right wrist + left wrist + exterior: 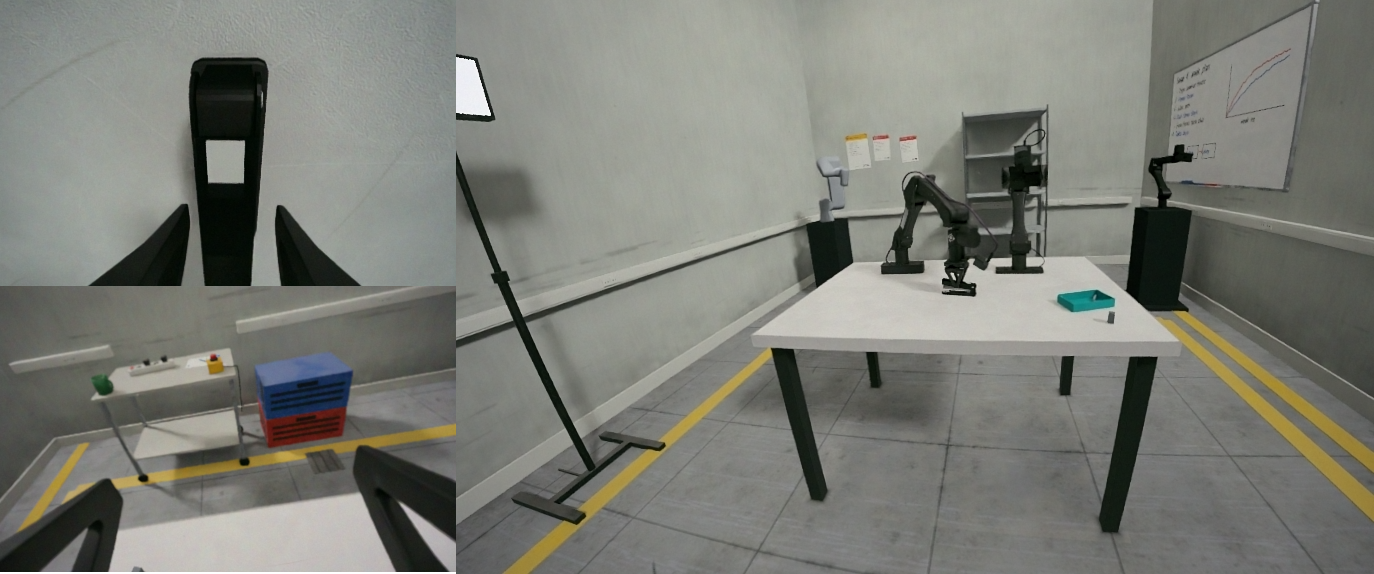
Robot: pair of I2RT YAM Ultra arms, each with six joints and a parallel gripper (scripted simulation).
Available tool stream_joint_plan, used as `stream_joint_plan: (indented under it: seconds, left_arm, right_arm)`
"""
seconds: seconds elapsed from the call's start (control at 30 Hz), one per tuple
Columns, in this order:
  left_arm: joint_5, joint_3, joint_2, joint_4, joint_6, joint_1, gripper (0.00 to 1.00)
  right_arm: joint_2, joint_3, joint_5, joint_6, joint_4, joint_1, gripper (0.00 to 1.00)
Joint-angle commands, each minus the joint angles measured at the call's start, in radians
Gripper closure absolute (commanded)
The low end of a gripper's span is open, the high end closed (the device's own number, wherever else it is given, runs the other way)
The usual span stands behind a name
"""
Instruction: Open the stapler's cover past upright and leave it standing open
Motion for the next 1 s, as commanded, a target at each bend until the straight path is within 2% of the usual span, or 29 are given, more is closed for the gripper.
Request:
stream_joint_plan:
  seconds: [0.0, 0.23, 0.27, 0.4, 0.43, 0.5, 0.53, 0.6, 0.8, 0.83, 0.97]
  left_arm:
    - [0.002, 0.029, -0.006, 0.008, 0.001, 0.002, 0.00]
    - [0.002, 0.029, -0.006, 0.008, 0.001, 0.002, 0.00]
    - [0.002, 0.029, -0.006, 0.008, 0.001, 0.002, 0.00]
    - [0.002, 0.029, -0.006, 0.008, 0.001, 0.002, 0.00]
    - [0.002, 0.029, -0.006, 0.008, 0.001, 0.002, 0.00]
    - [0.002, 0.029, -0.006, 0.008, 0.001, 0.002, 0.00]
    - [0.002, 0.029, -0.006, 0.008, 0.001, 0.002, 0.00]
    - [0.002, 0.029, -0.006, 0.008, 0.001, 0.002, 0.00]
    - [0.002, 0.029, -0.006, 0.008, 0.001, 0.002, 0.00]
    - [0.002, 0.029, -0.006, 0.008, 0.001, 0.002, 0.00]
    - [0.002, 0.029, -0.006, 0.008, 0.001, 0.002, 0.00]
  right_arm:
    - [0.000, -0.008, -0.008, -0.003, 0.026, -0.010, 0.54]
    - [-0.008, 0.002, -0.008, -0.003, 0.019, -0.011, 0.54]
    - [-0.008, 0.002, -0.008, -0.003, 0.018, -0.011, 0.63]
    - [-0.008, 0.002, -0.008, -0.003, 0.018, -0.011, 0.63]
    - [-0.008, 0.002, -0.008, -0.003, 0.018, -0.011, 0.67]
    - [-0.008, 0.003, -0.002, -0.001, 0.014, -0.004, 0.67]
    - [-0.008, 0.003, -0.002, -0.001, 0.014, -0.004, 0.71]
    - [-0.008, 0.003, -0.002, -0.001, 0.014, -0.004, 0.71]
    - [-0.008, 0.003, -0.002, -0.001, 0.014, -0.004, 0.80]
    - [-0.008, 0.003, -0.002, -0.001, 0.014, -0.004, 0.84]
    - [-0.019, -0.009, -0.002, 0.005, 0.027, -0.002, 0.84]
